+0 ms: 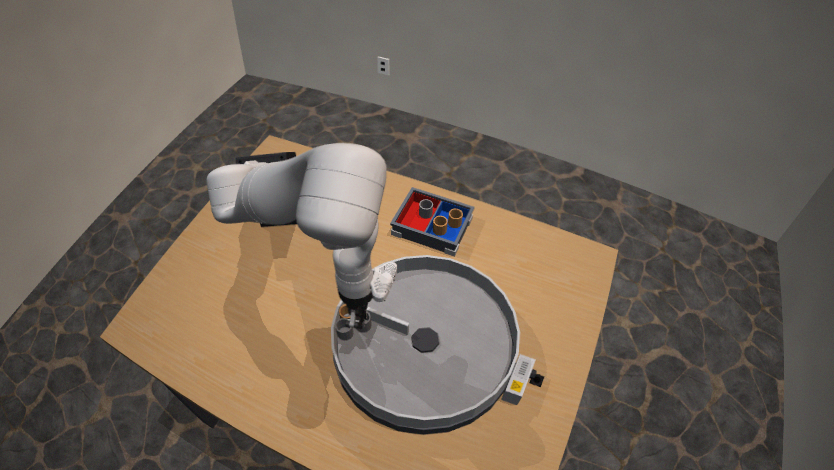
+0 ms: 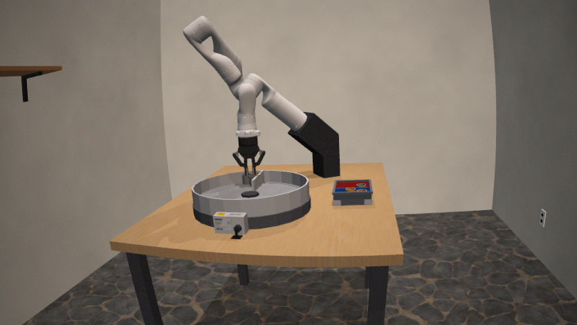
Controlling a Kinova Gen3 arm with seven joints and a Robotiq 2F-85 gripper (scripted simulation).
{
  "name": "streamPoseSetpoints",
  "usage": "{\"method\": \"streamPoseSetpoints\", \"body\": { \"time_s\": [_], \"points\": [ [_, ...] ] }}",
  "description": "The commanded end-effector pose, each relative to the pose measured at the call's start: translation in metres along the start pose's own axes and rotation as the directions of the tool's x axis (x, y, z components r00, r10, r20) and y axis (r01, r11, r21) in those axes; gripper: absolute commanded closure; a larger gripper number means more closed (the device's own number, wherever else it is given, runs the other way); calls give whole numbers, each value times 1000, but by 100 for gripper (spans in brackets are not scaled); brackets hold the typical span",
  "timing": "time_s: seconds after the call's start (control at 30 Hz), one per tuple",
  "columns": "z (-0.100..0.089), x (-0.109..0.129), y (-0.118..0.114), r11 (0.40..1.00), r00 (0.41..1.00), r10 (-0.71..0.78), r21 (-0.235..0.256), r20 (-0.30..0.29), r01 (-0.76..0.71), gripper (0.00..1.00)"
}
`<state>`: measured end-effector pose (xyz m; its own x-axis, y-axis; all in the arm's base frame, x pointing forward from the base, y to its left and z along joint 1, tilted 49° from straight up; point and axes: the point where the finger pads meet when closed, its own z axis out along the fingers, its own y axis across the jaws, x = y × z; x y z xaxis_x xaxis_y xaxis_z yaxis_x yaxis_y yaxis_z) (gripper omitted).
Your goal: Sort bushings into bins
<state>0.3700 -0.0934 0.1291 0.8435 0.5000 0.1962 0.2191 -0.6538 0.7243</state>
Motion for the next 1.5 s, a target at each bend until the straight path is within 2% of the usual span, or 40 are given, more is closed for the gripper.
{"method": "streamPoseSetpoints", "body": {
  "time_s": [0.0,0.57,1.47],
  "points": [
    [5,1,1,1000,1000,0,-4,-1,0,82],
    [19,0,0,1000,1000,-3,-4,-1,3,82],
    [19,0,0,1000,1000,-3,-4,-1,3,82]
  ]
}}
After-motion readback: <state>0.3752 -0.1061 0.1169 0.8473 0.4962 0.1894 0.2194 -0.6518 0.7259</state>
